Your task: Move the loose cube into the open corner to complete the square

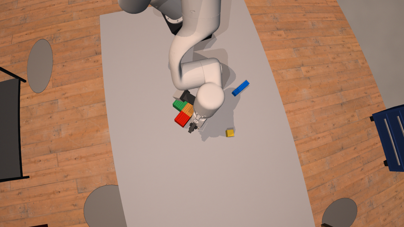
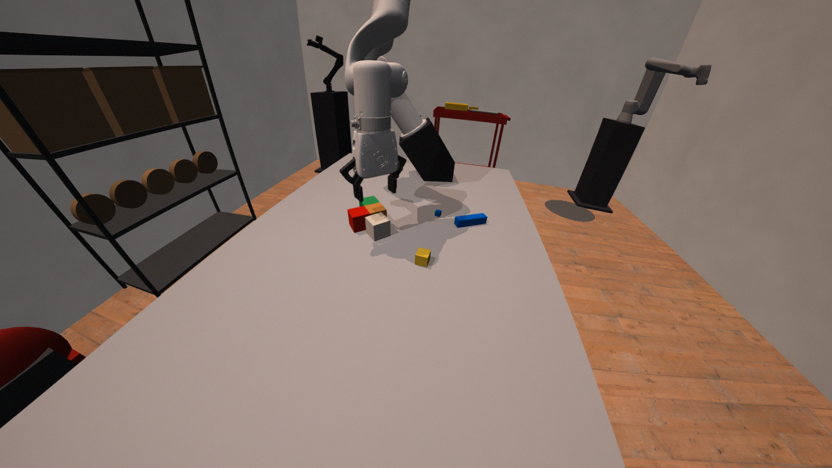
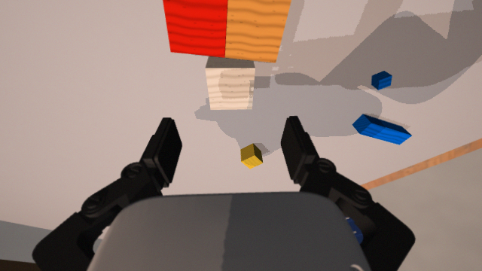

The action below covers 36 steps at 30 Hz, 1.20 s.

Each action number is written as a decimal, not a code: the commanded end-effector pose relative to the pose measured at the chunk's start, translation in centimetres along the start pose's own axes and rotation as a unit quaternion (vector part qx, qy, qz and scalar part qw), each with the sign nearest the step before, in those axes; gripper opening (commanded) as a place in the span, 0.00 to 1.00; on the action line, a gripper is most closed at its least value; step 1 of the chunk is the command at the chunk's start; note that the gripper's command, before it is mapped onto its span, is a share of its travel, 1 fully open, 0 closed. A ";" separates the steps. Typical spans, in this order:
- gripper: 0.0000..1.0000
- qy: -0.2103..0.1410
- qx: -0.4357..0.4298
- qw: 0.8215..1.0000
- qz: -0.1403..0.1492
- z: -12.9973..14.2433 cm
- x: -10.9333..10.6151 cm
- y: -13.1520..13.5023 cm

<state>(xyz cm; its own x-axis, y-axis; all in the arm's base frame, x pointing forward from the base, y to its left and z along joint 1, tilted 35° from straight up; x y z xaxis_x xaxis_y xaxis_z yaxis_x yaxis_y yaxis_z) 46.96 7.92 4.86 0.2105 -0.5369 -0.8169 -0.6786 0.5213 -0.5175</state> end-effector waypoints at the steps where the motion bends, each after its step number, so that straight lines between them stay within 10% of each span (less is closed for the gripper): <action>1: 1.00 -0.002 0.000 1.000 0.000 0.1 -0.1 0.0; 4: 1.00 -0.002 0.000 1.000 0.000 0.1 -0.1 0.0; 5: 0.82 -0.002 0.000 1.000 0.000 0.1 -0.1 0.0; 36: 0.82 -0.002 0.000 1.000 0.000 0.1 -0.1 0.0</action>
<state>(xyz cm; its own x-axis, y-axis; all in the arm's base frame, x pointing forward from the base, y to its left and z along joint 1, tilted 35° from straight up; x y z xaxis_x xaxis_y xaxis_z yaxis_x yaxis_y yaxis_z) 46.96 7.92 4.86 0.2105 -0.5369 -0.8170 -0.6786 0.5213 -0.5175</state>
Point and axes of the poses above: the point where the finger pads meet when closed, its own x axis out along the fingers, its own y axis across the jaws, z = x × y, the point moved 5 cm from there along -x, back along the fingers, and after that the axes turned 7 degrees about x, right-handed, at the moved point
